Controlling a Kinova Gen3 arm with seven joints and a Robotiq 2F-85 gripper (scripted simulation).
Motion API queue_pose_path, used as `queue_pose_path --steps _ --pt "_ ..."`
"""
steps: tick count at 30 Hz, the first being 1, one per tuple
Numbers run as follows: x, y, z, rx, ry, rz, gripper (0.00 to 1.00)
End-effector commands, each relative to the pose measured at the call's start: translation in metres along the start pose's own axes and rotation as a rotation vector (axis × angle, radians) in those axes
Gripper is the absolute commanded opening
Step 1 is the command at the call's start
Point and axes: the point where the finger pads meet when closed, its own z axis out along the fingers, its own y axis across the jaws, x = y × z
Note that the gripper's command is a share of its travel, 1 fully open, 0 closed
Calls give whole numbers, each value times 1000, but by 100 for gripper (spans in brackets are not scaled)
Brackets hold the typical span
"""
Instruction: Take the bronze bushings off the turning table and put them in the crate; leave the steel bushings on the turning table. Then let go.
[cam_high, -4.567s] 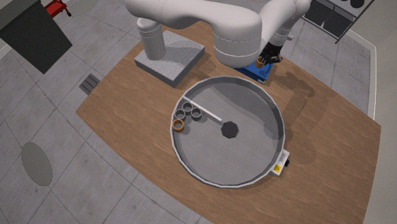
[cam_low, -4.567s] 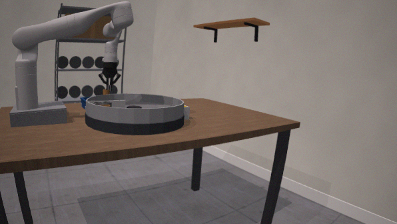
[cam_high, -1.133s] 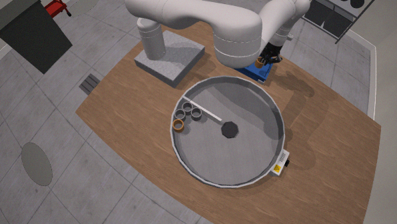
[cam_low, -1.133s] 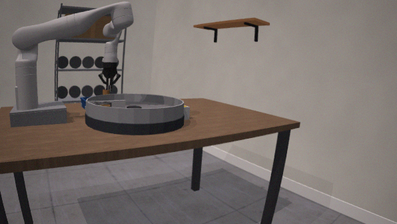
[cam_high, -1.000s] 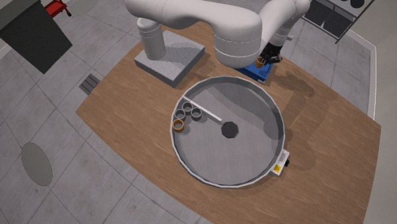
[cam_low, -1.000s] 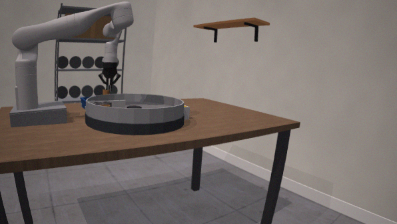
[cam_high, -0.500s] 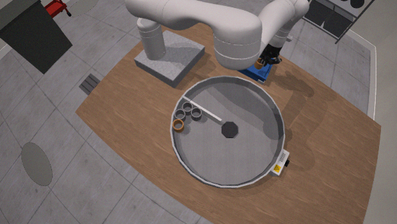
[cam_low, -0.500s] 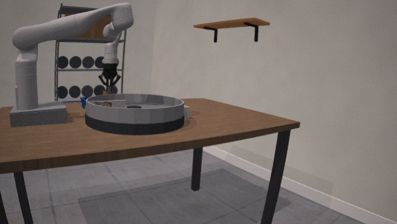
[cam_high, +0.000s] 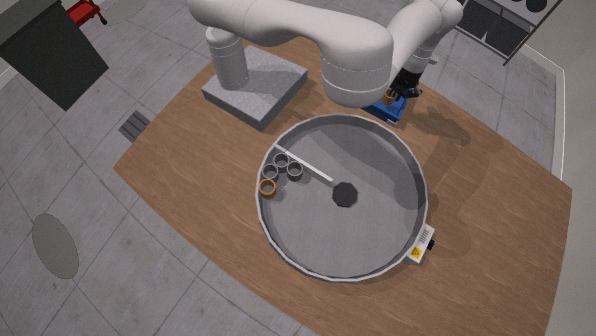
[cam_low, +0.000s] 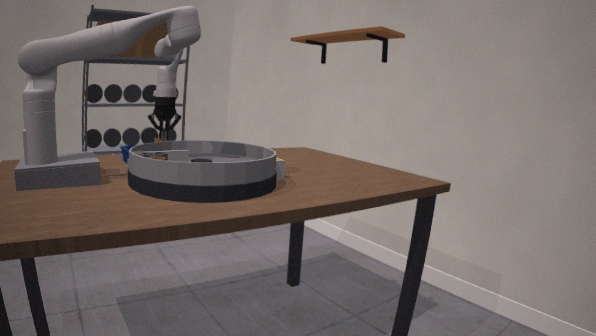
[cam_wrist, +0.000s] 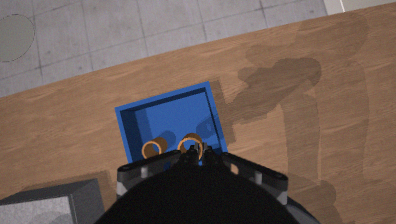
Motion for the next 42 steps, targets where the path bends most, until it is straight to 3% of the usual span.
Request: queue_pose_path --steps 1,42 --pt "1 0 2 -2 2 2 0" --pt "-1 1 15 2 -2 -2 0"
